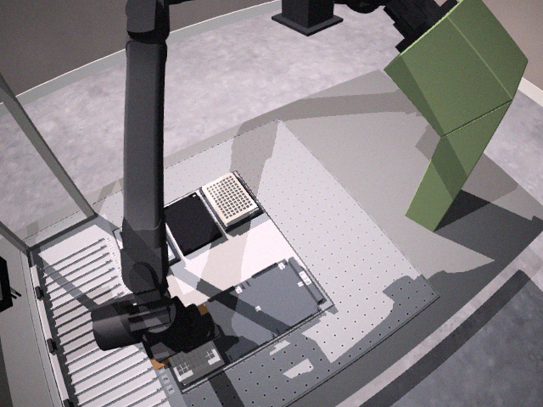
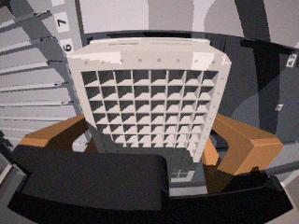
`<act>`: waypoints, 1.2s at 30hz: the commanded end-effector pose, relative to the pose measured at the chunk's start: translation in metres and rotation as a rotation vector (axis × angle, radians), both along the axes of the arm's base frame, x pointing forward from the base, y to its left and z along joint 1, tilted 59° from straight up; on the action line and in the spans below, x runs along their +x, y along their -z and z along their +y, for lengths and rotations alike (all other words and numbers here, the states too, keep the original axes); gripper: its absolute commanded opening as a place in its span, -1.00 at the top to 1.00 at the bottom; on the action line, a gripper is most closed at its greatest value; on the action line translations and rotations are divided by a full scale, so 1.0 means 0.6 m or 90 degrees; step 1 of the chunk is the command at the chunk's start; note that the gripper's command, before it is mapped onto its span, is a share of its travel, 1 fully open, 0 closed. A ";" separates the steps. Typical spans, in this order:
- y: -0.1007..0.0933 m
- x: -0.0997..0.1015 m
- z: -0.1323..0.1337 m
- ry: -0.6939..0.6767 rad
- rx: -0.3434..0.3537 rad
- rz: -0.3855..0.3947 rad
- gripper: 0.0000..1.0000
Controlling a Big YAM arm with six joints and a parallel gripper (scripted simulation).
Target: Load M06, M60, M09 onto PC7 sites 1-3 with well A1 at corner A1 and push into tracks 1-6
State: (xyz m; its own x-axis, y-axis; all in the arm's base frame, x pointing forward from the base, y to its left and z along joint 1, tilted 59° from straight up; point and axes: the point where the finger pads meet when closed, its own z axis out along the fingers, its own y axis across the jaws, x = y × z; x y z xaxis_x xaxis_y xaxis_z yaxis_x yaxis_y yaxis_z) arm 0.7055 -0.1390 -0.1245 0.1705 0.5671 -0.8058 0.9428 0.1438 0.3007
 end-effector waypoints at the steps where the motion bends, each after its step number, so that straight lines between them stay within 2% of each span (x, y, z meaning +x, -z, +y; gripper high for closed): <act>1: -0.004 0.012 -0.001 -0.005 -0.002 -0.006 1.00; 4: -0.002 0.012 0.009 -0.010 -0.002 -0.002 1.00; 10: -0.006 0.013 -0.003 -0.005 -0.002 -0.007 1.00; 36: -0.003 0.014 0.003 -0.008 -0.002 -0.001 1.00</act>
State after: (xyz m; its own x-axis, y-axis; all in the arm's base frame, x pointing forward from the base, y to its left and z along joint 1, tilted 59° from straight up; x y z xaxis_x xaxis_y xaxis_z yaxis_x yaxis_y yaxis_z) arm 0.7064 -0.1411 -0.1251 0.1700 0.5672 -0.8058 0.9430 0.1437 0.3001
